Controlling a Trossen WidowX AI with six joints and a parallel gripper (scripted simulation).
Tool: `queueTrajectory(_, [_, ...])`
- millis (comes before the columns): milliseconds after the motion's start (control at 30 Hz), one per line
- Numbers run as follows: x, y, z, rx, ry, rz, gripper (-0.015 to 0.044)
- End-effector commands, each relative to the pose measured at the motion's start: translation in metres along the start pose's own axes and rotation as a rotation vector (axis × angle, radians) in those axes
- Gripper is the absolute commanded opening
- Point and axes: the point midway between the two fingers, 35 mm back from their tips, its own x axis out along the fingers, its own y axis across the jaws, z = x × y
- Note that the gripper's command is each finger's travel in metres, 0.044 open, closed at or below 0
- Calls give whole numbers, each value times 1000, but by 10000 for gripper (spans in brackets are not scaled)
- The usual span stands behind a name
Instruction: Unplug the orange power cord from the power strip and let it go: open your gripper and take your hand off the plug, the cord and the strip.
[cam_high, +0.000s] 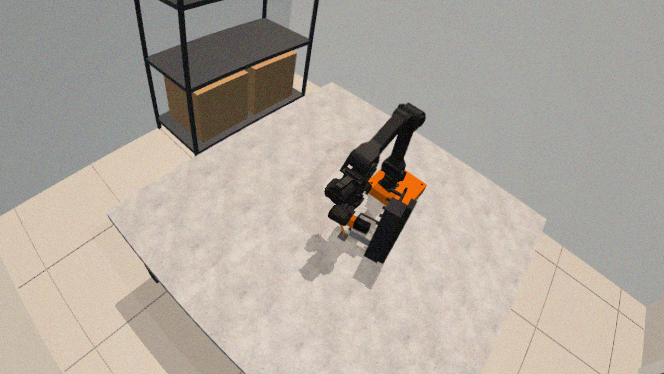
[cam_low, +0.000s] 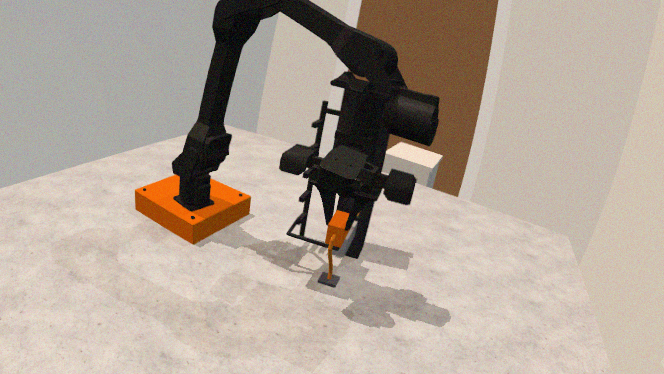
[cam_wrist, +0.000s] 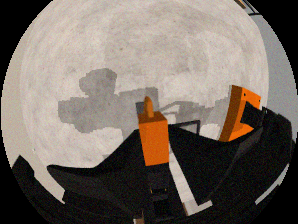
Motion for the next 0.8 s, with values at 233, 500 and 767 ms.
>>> queueTrajectory(233, [1, 0, -6, -1, -8, 4, 341])
queueTrajectory(500, [-12, 0, 52, -1, -13, 4, 440])
queueTrajectory(767, [-12, 0, 55, -1, -13, 4, 440])
